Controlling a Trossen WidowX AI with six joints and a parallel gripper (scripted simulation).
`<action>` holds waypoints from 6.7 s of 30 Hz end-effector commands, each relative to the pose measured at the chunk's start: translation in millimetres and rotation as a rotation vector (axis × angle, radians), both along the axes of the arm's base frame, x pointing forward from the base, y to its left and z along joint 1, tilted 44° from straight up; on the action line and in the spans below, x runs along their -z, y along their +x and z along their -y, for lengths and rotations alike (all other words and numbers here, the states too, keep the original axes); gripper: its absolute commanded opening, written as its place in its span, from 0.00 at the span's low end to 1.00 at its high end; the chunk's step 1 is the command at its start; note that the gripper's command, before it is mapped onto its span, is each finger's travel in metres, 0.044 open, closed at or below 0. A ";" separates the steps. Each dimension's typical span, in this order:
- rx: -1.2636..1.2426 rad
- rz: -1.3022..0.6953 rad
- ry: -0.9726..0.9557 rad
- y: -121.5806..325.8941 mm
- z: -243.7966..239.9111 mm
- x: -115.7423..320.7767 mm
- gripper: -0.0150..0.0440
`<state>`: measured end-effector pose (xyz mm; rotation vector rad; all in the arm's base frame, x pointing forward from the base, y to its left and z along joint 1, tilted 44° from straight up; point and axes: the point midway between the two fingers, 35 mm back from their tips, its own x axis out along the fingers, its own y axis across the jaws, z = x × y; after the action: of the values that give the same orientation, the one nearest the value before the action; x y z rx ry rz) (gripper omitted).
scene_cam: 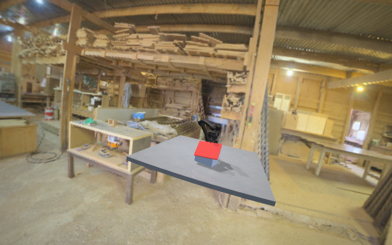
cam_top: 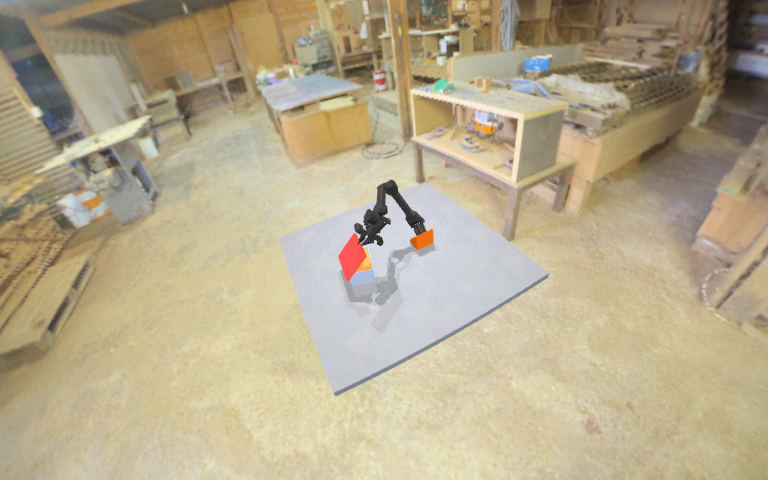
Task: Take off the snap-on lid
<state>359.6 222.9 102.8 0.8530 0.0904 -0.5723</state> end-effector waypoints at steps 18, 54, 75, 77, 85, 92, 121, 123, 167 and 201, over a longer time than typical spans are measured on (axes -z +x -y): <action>-0.004 0.011 0.015 -2.4 -23.2 -24.0 0.25; -0.004 0.009 0.011 -16.9 16.2 -55.0 0.25; -0.004 0.008 0.008 -27.5 47.0 -80.8 0.25; -0.004 0.008 0.008 -28.5 49.9 -83.3 0.25; -0.004 0.007 0.007 -32.6 61.6 -93.2 0.25; -0.004 0.007 0.006 -36.1 71.8 -101.9 0.25; -0.004 0.005 0.003 -50.7 114.2 -138.1 0.25; -0.004 0.005 0.002 -51.7 117.1 -140.6 0.25; -0.004 0.003 -0.001 -73.8 181.2 -196.2 0.25; -0.004 0.004 -0.003 -91.4 230.9 -240.0 0.25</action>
<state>271.4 -4.7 331.9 0.8388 0.0971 -0.5846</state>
